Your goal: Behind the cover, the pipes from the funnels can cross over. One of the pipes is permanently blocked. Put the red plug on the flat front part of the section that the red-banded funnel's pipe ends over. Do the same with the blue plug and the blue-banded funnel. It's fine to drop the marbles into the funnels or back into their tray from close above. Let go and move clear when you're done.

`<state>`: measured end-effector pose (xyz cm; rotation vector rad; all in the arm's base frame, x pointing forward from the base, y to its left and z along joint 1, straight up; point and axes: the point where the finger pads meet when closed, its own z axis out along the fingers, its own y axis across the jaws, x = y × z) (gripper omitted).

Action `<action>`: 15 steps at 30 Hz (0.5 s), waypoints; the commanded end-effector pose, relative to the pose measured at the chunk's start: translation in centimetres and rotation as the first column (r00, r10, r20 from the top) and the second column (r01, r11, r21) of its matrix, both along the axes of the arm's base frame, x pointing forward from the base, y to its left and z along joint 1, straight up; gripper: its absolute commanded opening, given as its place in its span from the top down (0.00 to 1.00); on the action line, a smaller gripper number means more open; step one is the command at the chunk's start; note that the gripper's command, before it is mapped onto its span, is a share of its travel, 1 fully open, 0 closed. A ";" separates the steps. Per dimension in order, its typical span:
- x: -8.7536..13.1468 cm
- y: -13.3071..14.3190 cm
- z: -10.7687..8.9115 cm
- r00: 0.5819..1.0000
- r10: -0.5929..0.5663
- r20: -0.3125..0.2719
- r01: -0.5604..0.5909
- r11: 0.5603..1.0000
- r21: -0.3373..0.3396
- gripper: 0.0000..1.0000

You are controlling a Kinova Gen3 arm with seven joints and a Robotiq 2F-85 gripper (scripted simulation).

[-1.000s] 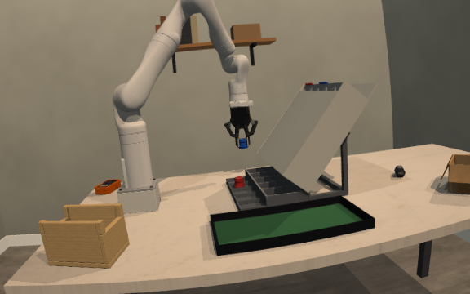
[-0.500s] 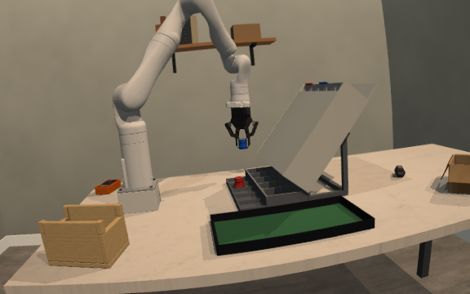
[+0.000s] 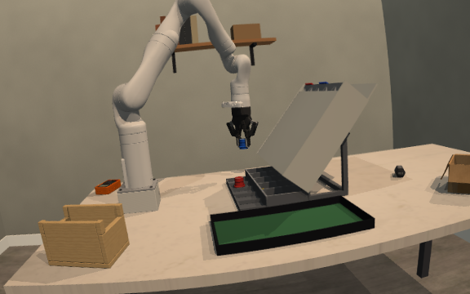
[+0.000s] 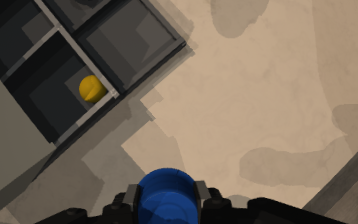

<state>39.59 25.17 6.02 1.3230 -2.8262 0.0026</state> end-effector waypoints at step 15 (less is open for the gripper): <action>0.3 -0.3 0.1 0.809 -0.587 0.020 0.587 0.809 -0.003 1.00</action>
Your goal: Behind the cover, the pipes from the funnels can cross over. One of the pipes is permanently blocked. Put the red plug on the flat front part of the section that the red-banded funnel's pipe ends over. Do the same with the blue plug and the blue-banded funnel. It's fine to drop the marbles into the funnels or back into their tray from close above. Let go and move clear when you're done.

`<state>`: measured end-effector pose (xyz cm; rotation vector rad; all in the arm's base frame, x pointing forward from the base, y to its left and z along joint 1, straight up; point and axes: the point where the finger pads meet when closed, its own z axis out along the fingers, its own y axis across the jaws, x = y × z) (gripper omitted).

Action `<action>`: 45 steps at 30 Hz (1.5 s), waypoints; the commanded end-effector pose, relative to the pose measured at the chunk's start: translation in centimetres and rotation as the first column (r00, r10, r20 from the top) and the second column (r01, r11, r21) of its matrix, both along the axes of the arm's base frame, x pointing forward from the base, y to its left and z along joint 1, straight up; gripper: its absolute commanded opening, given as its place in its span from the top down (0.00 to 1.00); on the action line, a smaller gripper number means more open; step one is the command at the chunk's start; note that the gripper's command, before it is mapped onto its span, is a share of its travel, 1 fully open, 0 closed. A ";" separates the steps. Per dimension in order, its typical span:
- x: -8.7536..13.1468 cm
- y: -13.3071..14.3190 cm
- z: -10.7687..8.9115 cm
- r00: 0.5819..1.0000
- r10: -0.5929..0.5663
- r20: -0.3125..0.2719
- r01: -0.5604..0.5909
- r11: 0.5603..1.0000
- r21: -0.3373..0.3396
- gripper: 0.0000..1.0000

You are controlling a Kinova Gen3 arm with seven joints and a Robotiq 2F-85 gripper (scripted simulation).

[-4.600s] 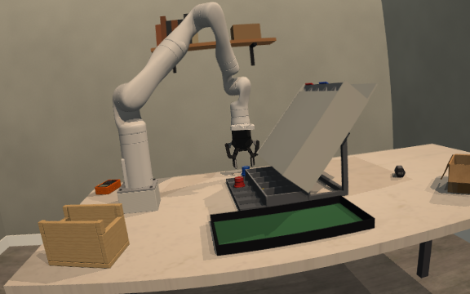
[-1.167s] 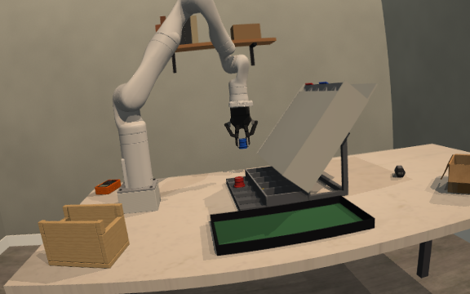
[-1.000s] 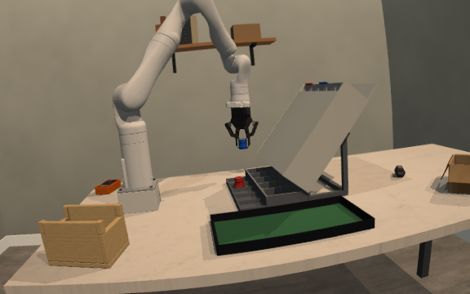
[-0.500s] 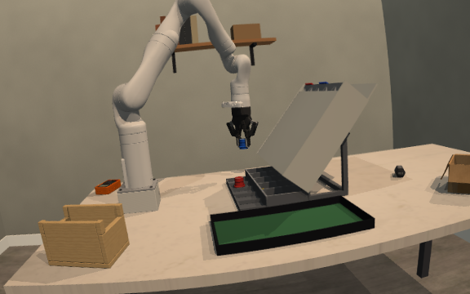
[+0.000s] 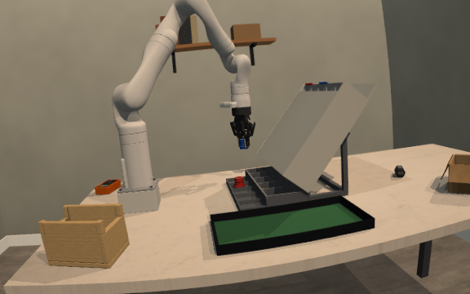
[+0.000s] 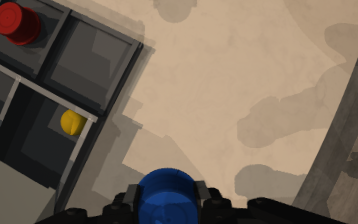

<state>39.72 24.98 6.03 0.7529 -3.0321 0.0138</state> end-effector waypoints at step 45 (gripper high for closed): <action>-5.6 -11.1 -1.5 0.876 -0.482 0.014 0.483 0.876 -0.013 1.00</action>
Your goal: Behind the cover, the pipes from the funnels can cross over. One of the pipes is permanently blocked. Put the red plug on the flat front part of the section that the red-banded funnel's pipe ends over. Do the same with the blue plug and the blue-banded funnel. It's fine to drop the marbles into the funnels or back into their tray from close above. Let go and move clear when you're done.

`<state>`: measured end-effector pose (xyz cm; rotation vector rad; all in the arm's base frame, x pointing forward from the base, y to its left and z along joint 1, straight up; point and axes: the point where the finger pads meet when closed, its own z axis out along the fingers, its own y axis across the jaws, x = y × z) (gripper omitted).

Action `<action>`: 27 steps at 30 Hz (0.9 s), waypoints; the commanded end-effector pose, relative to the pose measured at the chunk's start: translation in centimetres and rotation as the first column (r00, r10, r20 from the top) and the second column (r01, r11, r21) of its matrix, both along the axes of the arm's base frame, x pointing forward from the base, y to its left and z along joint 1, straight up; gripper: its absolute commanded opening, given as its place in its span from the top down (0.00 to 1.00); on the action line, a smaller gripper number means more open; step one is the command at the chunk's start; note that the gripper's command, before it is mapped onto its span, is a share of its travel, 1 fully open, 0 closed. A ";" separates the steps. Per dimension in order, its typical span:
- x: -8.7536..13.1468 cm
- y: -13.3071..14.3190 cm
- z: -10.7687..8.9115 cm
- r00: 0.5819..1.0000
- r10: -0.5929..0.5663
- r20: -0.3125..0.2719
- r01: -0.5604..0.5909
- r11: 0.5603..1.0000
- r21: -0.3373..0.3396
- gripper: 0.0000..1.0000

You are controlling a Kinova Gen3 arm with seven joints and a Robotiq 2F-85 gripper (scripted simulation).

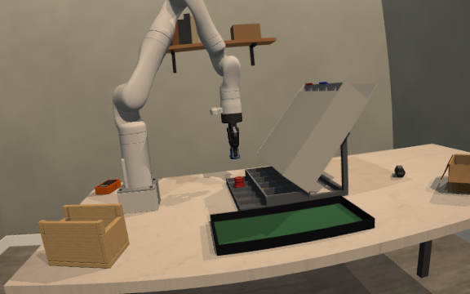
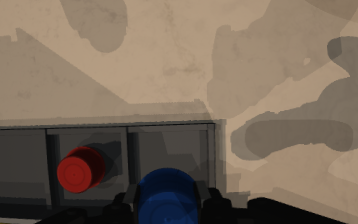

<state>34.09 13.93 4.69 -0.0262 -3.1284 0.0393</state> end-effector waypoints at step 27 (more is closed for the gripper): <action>0.0 0.0 -4.8 1.000 0.000 0.002 0.000 1.000 -0.001 1.00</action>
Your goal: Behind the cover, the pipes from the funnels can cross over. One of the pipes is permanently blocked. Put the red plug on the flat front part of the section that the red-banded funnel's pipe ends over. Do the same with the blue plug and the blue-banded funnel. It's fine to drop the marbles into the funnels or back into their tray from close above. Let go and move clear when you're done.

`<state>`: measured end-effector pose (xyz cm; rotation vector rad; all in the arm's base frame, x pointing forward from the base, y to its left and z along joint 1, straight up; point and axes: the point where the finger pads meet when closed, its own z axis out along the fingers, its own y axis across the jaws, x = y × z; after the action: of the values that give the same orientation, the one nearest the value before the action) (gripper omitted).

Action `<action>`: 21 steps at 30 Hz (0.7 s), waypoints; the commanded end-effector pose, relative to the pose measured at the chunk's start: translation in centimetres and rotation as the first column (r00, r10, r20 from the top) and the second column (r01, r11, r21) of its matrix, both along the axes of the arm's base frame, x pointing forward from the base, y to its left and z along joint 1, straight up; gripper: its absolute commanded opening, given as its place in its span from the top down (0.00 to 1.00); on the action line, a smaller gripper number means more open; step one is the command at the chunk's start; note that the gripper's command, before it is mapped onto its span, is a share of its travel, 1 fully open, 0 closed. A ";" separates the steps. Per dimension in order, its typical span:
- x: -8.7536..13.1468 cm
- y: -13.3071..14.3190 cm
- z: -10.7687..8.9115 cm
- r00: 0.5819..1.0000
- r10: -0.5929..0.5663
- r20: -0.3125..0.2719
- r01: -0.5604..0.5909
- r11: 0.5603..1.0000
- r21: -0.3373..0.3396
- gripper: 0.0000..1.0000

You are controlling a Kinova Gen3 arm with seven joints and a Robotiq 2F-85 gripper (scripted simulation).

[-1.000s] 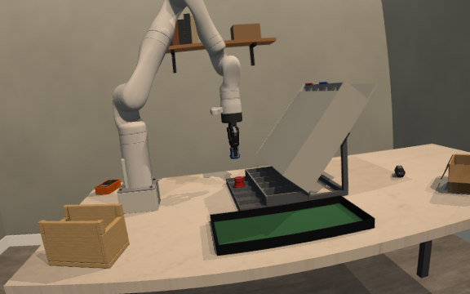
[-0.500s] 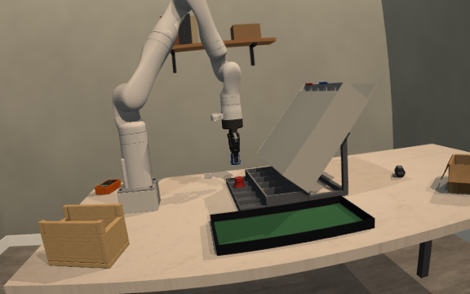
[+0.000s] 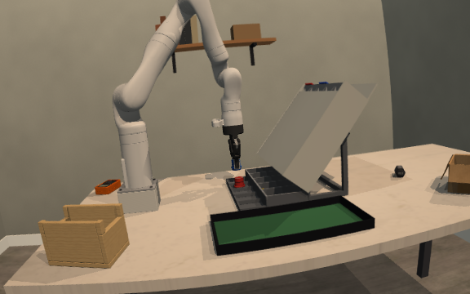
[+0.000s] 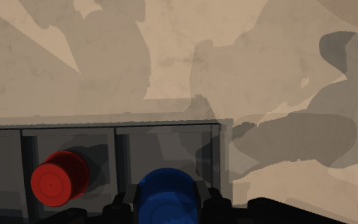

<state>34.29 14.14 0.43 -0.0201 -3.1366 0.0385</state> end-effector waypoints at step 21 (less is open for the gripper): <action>-0.2 -0.2 -2.9 1.000 -0.003 -0.006 0.003 1.000 -0.003 1.00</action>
<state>34.20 14.01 -2.23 -0.0201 -3.1318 0.0448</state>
